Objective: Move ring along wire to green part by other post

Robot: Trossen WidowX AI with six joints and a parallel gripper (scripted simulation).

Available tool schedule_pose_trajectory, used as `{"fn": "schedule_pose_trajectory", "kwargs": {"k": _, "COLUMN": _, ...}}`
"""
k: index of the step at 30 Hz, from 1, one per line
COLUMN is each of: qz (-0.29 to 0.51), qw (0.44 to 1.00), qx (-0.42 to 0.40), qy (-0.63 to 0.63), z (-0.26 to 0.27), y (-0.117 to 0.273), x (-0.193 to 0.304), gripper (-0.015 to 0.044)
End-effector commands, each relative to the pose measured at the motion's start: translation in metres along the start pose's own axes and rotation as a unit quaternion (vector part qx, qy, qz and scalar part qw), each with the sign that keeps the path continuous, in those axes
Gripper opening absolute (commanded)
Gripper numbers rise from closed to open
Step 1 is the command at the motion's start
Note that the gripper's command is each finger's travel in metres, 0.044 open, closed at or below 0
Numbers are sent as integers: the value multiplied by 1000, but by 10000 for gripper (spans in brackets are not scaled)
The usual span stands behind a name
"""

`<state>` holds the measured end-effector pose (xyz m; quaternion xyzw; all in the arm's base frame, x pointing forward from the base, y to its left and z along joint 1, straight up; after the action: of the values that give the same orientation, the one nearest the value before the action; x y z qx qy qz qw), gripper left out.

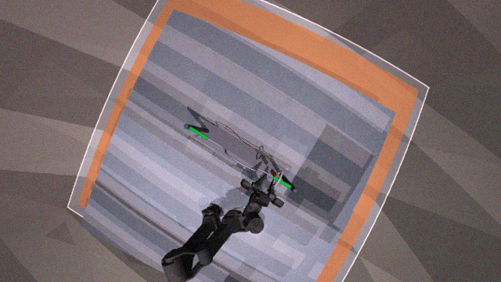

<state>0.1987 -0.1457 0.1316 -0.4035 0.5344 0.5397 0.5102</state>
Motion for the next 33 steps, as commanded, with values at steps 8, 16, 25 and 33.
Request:
{"fn": "schedule_pose_trajectory", "kwargs": {"k": 8, "qz": -1, "qw": 1000, "qx": 2, "qy": -3, "z": -1, "y": -18, "x": 0, "gripper": 160}}
{"fn": "schedule_pose_trajectory", "kwargs": {"k": 16, "qz": -1, "qw": 1000, "qx": 2, "qy": -3, "z": 0, "y": -30, "x": 0, "gripper": 160}}
{"fn": "schedule_pose_trajectory", "kwargs": {"k": 25, "qz": -3, "qw": 1000, "qx": 1, "qy": -3, "z": 1, "y": -44, "x": 2, "gripper": 160}}
{"fn": "schedule_pose_trajectory", "kwargs": {"k": 33, "qz": -3, "qw": 1000, "qx": 1, "qy": -4, "z": 2, "y": -50, "x": 3, "gripper": 160}}
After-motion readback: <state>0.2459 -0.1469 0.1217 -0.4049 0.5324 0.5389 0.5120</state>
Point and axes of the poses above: the point midway between the two fingers, 35 mm back from their tips, its own y axis back along the fingers, its own z axis across the jaws, x = y × z, the point moved 7 cm from there along y, back along the fingers, and after that the axes turned 7 degrees about -y, right-handed, at the moved point
